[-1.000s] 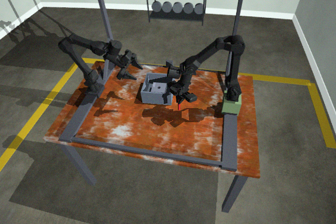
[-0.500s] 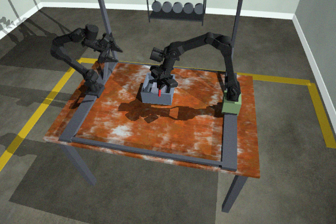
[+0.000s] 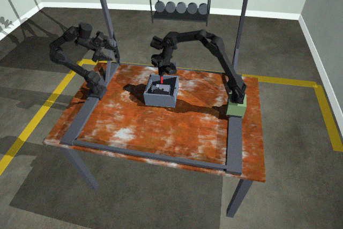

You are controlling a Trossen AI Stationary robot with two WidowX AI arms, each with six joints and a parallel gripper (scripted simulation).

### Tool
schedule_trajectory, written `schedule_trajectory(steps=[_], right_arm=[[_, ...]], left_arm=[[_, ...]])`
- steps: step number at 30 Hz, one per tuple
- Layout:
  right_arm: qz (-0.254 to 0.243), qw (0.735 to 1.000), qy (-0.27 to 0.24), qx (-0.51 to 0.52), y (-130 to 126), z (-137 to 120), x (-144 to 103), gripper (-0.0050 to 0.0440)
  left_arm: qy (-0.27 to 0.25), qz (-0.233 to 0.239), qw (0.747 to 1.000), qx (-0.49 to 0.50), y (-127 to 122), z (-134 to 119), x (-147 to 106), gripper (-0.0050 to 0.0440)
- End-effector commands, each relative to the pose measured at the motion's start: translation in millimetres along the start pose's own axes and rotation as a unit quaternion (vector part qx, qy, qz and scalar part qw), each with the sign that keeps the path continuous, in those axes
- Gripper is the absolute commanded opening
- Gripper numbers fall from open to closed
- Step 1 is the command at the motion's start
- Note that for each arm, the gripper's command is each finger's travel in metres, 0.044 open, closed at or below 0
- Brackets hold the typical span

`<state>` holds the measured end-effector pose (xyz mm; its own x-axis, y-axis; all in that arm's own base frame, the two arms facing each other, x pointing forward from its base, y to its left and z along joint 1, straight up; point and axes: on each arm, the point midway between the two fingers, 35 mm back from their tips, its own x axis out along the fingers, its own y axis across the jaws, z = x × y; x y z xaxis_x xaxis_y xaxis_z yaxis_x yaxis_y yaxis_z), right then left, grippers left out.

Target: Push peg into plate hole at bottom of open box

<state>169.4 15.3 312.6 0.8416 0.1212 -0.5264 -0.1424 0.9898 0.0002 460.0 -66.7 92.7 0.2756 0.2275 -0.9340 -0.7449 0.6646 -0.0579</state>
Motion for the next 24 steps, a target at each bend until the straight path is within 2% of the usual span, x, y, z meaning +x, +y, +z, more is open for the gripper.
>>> schedule_trajectory(steps=[1,10,24], right_arm=[[0.001,1.0,-0.001,-0.003,1,1,-2,0.044],[0.0,1.0,-0.002,-0.001,0,2,-2,0.044],[0.0,1.0,-0.002,-0.001,0,2,-2,0.044]], left_arm=[[-0.006,0.013,1.0,-0.026,-2,9,-1,0.0027],[-0.002,0.039,0.998,-0.04,2,5,11,0.0027],[0.001,0.043,0.998,-0.037,5,-4,31,0.0027]])
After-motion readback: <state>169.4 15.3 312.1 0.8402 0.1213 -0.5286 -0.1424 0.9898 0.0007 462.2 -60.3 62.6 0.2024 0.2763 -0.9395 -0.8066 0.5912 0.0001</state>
